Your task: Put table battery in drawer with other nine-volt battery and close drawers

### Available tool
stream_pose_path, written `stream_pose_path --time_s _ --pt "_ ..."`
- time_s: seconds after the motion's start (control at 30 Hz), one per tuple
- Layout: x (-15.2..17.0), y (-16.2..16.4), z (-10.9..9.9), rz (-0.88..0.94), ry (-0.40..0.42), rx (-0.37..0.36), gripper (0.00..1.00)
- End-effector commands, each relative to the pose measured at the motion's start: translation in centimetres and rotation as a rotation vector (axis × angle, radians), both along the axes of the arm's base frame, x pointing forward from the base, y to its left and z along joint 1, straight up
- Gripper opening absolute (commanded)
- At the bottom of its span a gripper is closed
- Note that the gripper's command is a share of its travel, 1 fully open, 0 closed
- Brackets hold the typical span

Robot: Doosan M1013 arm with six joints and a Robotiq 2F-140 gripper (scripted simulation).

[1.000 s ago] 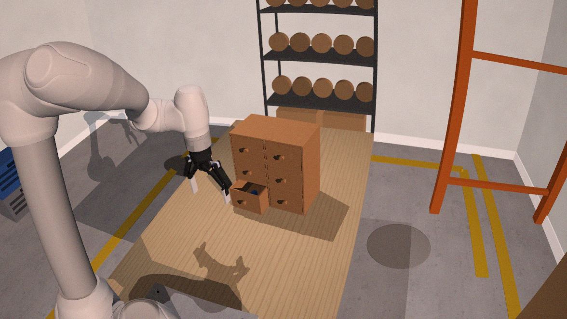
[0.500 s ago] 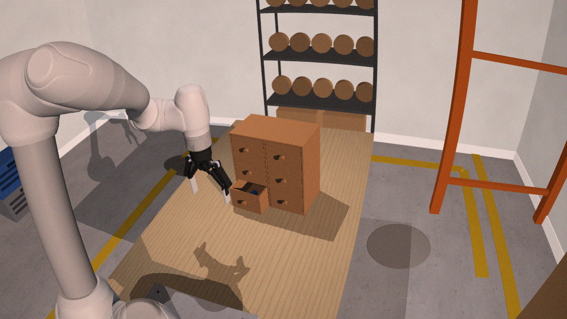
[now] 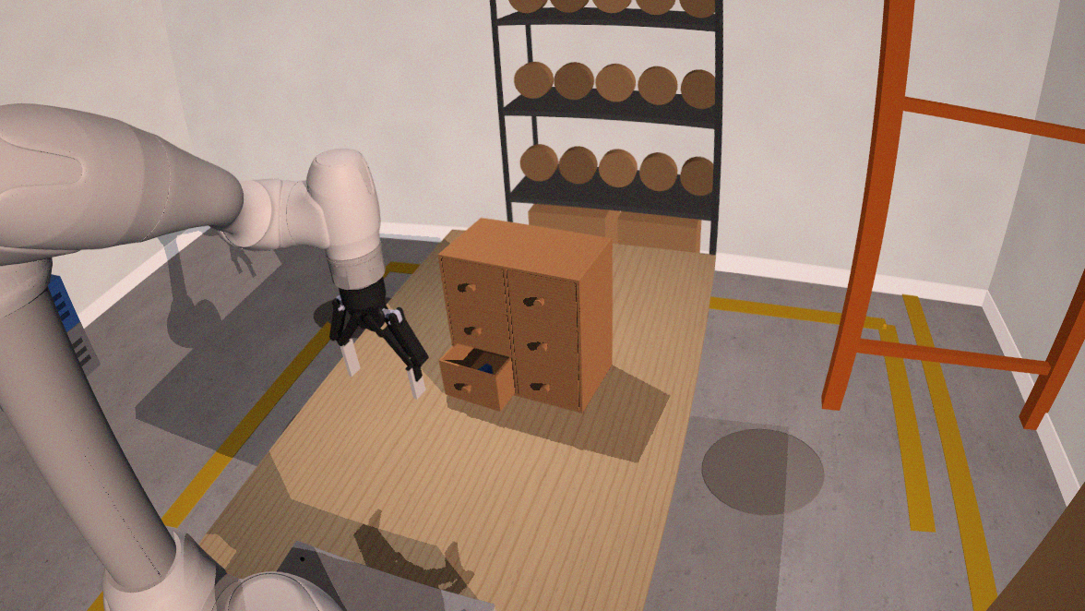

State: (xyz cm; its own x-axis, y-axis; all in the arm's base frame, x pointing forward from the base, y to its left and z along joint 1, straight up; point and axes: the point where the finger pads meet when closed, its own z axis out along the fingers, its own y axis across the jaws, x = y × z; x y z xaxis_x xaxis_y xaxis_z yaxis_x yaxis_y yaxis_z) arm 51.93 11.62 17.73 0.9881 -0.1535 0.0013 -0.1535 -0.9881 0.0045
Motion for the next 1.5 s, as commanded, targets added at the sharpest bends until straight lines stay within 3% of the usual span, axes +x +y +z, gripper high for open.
stream_pose_path --time_s 0.0,0.33,0.53,0.83,1.47 --pt "-1.5 -0.2 0.6 0.003 0.005 0.006 1.0" --pt "-0.9 -0.3 0.1 0.003 -0.062 -0.005 1.0" --pt "0.3 -0.5 -1.2 0.003 -0.209 -0.028 1.0" --pt "2.9 -0.9 -3.8 0.004 -0.528 -0.077 1.0" --pt "4.9 -1.2 -5.8 0.004 -0.763 -0.113 1.0"
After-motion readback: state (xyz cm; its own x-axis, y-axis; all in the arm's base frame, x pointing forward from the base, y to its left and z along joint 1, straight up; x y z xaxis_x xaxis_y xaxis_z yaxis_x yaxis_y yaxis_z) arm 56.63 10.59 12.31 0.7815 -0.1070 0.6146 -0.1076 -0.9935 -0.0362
